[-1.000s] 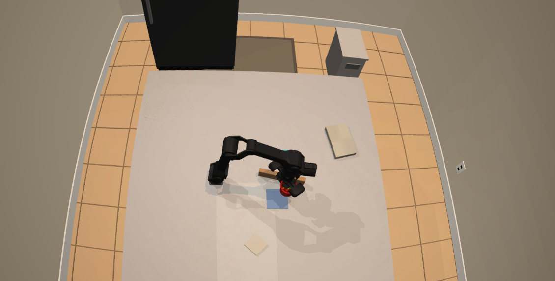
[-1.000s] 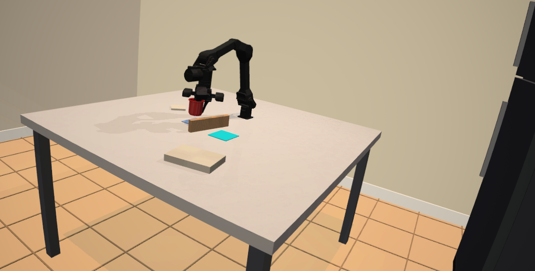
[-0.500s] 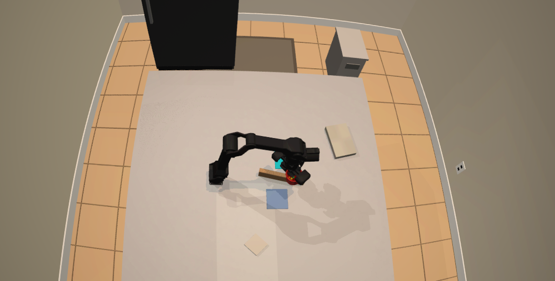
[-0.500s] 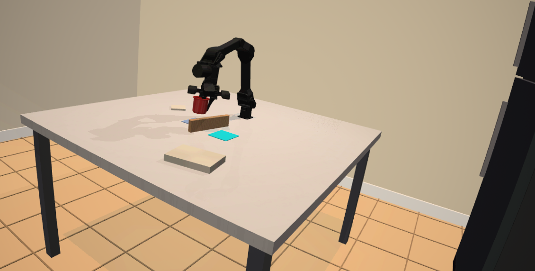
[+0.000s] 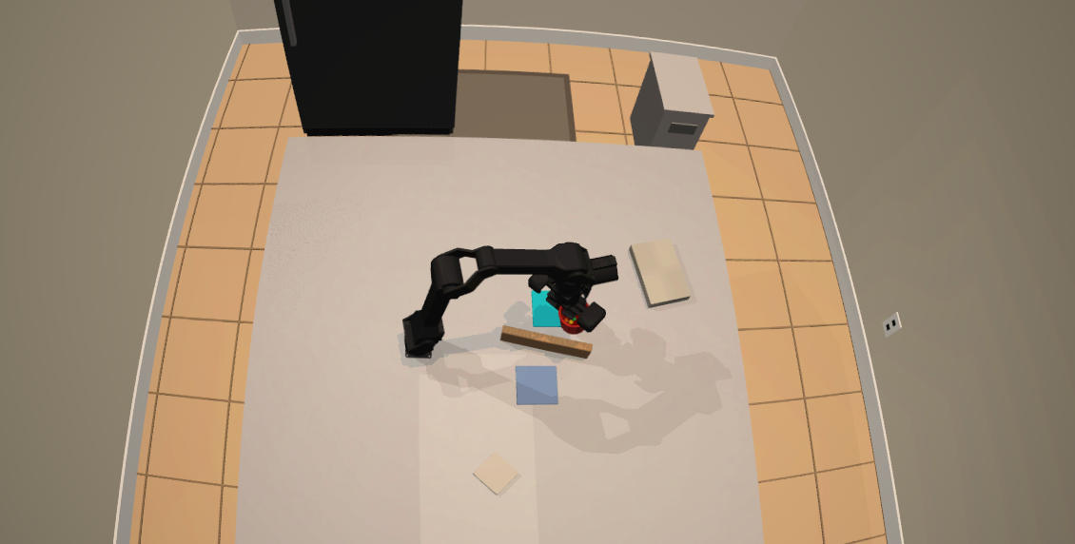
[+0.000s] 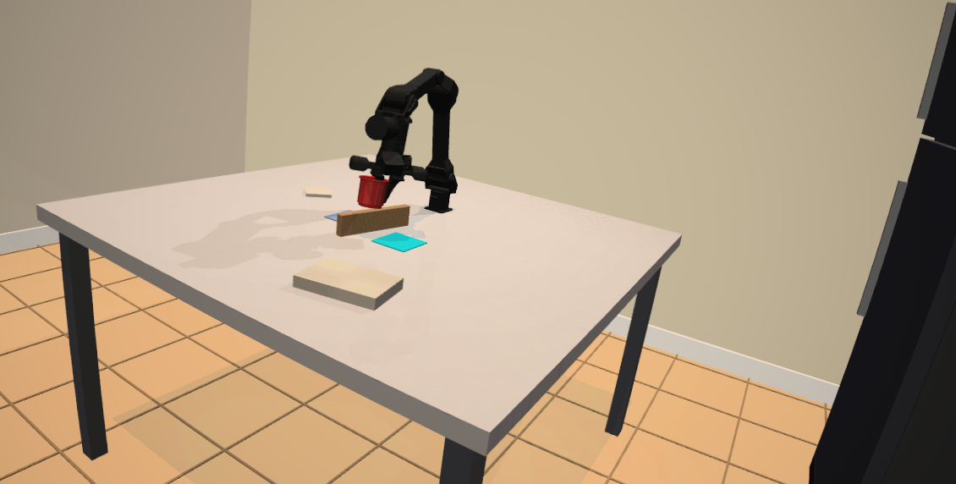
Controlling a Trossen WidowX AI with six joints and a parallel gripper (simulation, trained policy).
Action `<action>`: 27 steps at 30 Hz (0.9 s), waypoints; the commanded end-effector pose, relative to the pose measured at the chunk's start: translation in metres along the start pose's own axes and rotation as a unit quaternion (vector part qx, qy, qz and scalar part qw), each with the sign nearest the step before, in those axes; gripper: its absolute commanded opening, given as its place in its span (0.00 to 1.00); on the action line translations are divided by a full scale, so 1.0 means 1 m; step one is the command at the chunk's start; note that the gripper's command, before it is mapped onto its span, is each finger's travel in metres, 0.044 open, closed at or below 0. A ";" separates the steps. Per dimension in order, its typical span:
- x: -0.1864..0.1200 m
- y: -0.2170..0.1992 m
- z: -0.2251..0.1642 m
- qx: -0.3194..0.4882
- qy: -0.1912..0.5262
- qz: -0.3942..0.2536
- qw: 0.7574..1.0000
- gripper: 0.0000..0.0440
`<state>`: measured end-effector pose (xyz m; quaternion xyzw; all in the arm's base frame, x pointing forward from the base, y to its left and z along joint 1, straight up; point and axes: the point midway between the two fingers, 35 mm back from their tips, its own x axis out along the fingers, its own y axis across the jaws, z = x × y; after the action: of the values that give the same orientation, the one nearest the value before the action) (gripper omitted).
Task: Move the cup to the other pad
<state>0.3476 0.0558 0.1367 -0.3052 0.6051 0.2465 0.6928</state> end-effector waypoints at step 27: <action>0.053 0.069 0.036 -0.032 -0.009 0.002 0.999 0.00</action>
<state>0.3340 0.1279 0.0850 -0.3251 0.5876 0.2740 0.6885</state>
